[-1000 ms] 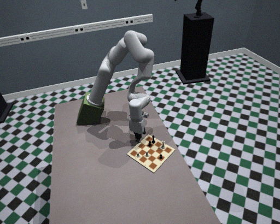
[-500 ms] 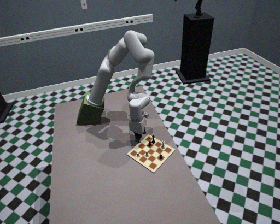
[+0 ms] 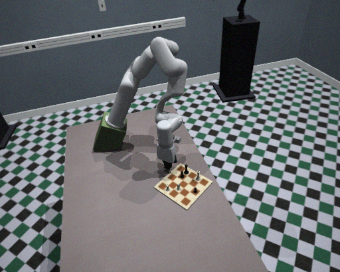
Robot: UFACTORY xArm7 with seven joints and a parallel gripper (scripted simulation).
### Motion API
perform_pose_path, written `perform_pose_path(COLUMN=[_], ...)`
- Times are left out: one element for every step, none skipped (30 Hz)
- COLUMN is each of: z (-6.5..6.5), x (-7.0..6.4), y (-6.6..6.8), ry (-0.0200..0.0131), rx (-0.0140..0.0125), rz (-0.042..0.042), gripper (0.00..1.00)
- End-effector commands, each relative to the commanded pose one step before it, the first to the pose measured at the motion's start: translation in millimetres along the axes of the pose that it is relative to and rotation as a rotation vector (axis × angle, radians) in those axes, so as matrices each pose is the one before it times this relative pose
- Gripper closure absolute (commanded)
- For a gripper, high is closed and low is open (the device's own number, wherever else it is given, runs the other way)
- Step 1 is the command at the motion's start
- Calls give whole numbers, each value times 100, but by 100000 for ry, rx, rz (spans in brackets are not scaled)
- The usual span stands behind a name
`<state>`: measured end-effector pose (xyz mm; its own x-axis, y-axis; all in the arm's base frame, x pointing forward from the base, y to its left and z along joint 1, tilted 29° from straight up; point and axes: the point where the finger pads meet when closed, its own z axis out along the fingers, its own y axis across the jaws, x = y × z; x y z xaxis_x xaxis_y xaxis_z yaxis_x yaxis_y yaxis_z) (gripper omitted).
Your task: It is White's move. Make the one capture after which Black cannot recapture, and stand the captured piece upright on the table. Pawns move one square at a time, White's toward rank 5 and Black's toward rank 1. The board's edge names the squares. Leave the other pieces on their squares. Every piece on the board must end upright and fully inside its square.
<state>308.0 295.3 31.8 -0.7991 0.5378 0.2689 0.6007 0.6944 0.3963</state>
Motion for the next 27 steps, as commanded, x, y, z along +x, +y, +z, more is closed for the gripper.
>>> perform_pose_path(z=[-39,27,30,33,36,37,37,36,34,31,28,23,19,14,9,5,0,0,2,0,0,0,0,0,0,0,0], x=[-71,0,0,0,0,0,0,0,0,0,0,0,0,0,0,0,0,0,0,0,0,0,0,0,0,0,0], y=[92,0,0,0,0,0,0,0,0,0,0,0,0,0,0,0,0,0,0,0,0,0,0,0,0,0,0], ry=[-109,-1,-1,-1,0,0,0,0,1,1,1,1,1,1,0,0,0,0,0,0,0,0,0,0,0,0,0], rx=[-249,0,0,0,0,0,0,0,0,0,0,0,0,0,0,0,0,0,0,0,0,0,0,0,0,0,0], rz=[86,-1,0,0,0,0,0,0,0,0,1,1,0,0,0,0,0,0,0,0,0,0,0,0,0,0,0], gripper=[100,100,100,100,100,100,100,100,100,100,100,100,100,100,100,100,100,100,100,100,100,100,100,100,100,100,100])
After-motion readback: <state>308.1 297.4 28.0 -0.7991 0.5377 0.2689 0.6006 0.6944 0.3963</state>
